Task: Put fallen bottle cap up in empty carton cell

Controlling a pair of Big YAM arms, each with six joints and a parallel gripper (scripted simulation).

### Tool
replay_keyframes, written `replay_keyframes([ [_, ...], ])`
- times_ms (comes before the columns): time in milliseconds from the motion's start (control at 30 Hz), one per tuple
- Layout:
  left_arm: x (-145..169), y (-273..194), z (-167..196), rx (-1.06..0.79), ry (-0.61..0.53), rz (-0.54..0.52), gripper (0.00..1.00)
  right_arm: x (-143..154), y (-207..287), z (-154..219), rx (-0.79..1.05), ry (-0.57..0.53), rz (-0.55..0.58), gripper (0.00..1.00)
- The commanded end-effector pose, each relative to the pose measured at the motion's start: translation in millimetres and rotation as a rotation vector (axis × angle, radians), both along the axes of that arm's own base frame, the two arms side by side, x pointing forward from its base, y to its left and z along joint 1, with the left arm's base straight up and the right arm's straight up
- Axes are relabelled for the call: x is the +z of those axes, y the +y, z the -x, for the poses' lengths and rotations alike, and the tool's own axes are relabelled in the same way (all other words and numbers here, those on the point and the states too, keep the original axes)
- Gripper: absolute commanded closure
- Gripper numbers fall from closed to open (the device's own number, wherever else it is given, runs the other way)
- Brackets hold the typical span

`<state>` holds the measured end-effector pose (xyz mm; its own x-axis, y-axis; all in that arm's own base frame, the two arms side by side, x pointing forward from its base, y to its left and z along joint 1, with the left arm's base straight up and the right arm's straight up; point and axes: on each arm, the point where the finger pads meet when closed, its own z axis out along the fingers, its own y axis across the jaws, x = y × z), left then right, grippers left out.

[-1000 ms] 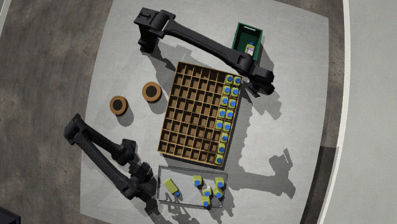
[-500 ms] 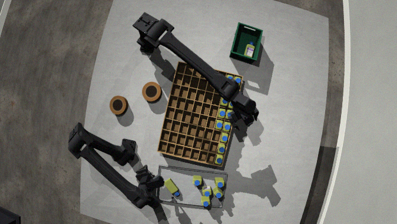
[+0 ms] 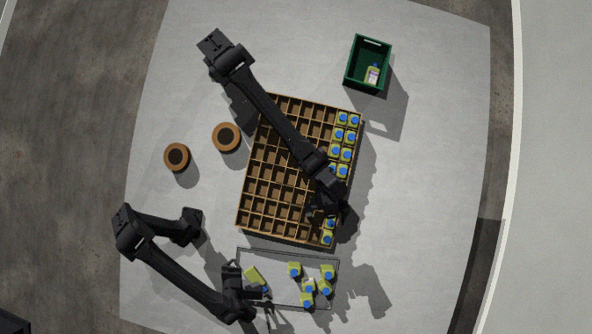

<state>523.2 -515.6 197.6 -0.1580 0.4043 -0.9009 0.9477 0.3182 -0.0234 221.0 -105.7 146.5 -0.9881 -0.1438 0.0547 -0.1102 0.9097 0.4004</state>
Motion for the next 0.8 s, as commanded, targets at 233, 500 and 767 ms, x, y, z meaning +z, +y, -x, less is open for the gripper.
replay_keyframes([
  [233, -1, -96, 116, -0.331, -0.031, 0.214, 0.0, -10, -50, -68, -0.458, 0.23, 0.153, 0.23],
  [500, 6, -115, 151, -0.432, -0.044, 0.266, 0.0, -29, -65, -86, -0.648, 0.335, 0.205, 0.23],
  [767, 17, -113, 158, -0.458, -0.059, 0.288, 0.0, -65, -85, -108, -0.833, 0.46, 0.278, 0.23],
])
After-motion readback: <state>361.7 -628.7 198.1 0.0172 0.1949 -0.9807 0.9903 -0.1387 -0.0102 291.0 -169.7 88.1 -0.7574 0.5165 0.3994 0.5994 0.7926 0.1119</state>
